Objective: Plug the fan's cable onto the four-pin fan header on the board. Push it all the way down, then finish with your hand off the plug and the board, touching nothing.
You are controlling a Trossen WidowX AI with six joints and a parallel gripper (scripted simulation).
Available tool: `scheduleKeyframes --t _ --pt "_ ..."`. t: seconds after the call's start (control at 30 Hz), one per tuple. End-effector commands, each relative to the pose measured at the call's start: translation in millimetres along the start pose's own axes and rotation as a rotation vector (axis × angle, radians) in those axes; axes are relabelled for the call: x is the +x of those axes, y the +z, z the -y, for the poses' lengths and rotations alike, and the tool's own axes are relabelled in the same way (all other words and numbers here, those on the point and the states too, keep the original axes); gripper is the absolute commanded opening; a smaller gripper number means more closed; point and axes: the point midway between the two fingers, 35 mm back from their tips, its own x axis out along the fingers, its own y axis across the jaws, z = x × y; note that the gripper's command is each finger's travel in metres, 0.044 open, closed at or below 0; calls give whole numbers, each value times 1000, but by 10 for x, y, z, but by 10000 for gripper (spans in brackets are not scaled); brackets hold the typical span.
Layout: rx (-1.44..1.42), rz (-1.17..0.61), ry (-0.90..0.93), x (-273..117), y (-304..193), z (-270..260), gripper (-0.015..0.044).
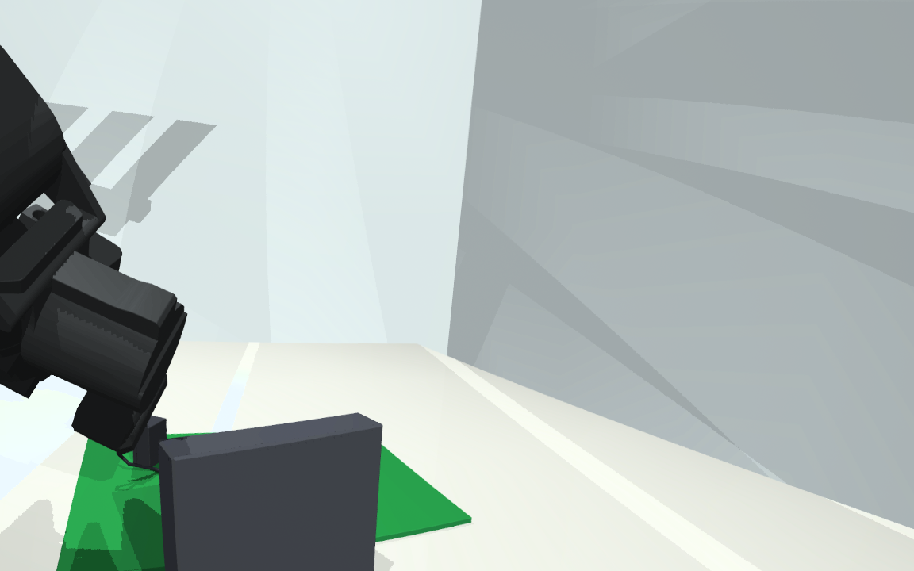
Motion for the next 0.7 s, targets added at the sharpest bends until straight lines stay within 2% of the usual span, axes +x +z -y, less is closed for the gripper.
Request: scheduleKeyframes --t 0.0,0.33,0.67 --pt "35 -89 33 7 7 -10 440" --pt "91 -295 60 12 32 -47 440" --pt "125 -501 9 -27 82 -41 440"
